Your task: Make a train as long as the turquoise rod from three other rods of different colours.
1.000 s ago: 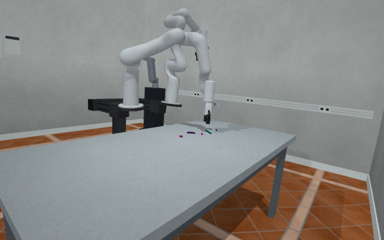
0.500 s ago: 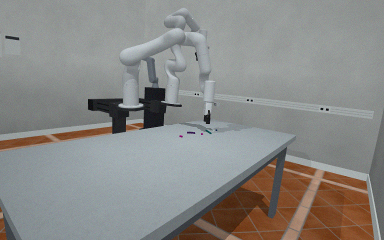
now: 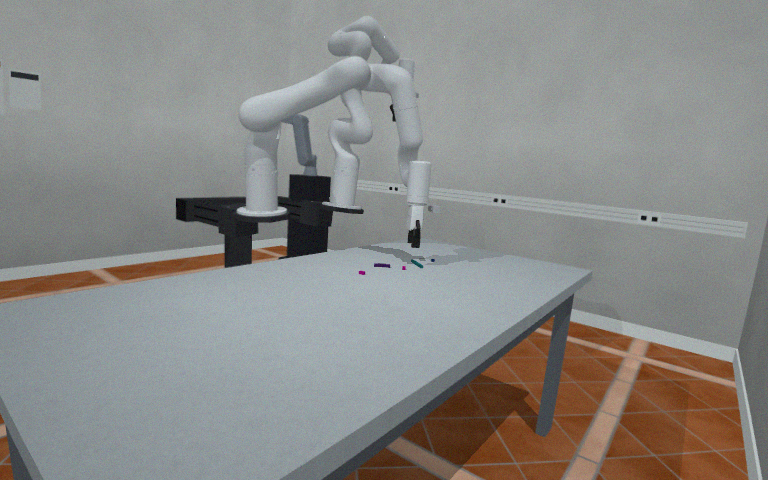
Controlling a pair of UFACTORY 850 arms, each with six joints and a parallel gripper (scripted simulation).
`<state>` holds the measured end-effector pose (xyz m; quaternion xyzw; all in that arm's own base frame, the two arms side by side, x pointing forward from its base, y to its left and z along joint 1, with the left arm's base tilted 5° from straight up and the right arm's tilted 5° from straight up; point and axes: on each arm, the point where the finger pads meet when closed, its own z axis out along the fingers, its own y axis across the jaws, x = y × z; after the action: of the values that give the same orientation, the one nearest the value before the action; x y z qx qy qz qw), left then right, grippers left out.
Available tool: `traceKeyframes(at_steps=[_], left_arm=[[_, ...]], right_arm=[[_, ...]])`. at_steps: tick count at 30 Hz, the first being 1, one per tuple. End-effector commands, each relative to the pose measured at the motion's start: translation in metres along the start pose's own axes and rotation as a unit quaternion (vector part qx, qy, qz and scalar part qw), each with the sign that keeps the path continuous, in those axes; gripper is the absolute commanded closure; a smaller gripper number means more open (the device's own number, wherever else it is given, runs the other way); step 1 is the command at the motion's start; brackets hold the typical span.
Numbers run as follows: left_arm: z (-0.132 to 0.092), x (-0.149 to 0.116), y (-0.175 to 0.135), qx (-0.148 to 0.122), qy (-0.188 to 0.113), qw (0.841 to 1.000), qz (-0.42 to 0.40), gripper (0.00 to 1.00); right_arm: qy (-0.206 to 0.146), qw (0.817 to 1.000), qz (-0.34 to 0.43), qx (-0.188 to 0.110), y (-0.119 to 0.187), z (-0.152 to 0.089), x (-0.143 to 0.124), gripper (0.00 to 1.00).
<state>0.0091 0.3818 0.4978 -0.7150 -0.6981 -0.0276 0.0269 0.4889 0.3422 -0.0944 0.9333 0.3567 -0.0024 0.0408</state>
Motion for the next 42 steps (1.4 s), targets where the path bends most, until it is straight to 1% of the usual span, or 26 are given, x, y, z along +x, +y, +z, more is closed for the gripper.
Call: traceKeyframes(at_steps=[1,4,8,10,12,18,25,27,28,33,42], left_arm=[[-0.001,0.0,0.0,0.0,0.001,1.0,0.0,0.0],[-0.001,0.0,0.0,0.0,0.001,1.0,0.0,0.0],[-0.001,0.0,0.0,0.0,0.001,1.0,0.0,0.0],[-0.001,0.0,0.0,0.0,0.001,1.0,0.0,0.0],[-0.001,0.0,0.0,0.0,0.001,1.0,0.0,0.0],[-0.001,0.0,0.0,0.0,0.001,1.0,0.0,0.0],[-0.001,0.0,0.0,0.0,0.001,1.0,0.0,0.0],[-0.001,0.0,0.0,0.0,0.001,1.0,0.0,0.0],[-0.001,0.0,0.0,0.0,0.001,1.0,0.0,0.0],[-0.001,0.0,0.0,0.0,0.001,1.0,0.0,0.0],[-0.001,0.0,0.0,0.0,0.001,1.0,0.0,0.0]], right_arm=[[0.001,0.999,0.049,-0.001,-0.001,-0.004,0.003,0.0],[0.001,0.994,0.106,-0.001,-0.002,-0.008,0.004,0.0],[0.001,0.988,0.157,-0.001,-0.003,-0.011,0.006,0.0],[0.001,0.988,0.157,-0.001,-0.003,-0.011,0.006,0.0],[0.002,0.978,0.207,-0.001,-0.004,-0.015,0.007,0.0],[0.002,0.96,0.28,-0.001,-0.006,-0.02,0.009,0.0],[0.002,0.93,0.368,-0.001,-0.008,-0.026,0.012,0.0],[0.002,0.93,0.368,-0.001,-0.008,-0.026,0.012,0.0],[0.002,0.915,0.404,-0.001,-0.009,-0.029,0.013,0.0],[0.002,0.889,0.458,-0.001,-0.01,-0.033,0.014,0.0],[0.002,0.829,0.56,-0.001,-0.013,-0.041,0.017,0.0]])
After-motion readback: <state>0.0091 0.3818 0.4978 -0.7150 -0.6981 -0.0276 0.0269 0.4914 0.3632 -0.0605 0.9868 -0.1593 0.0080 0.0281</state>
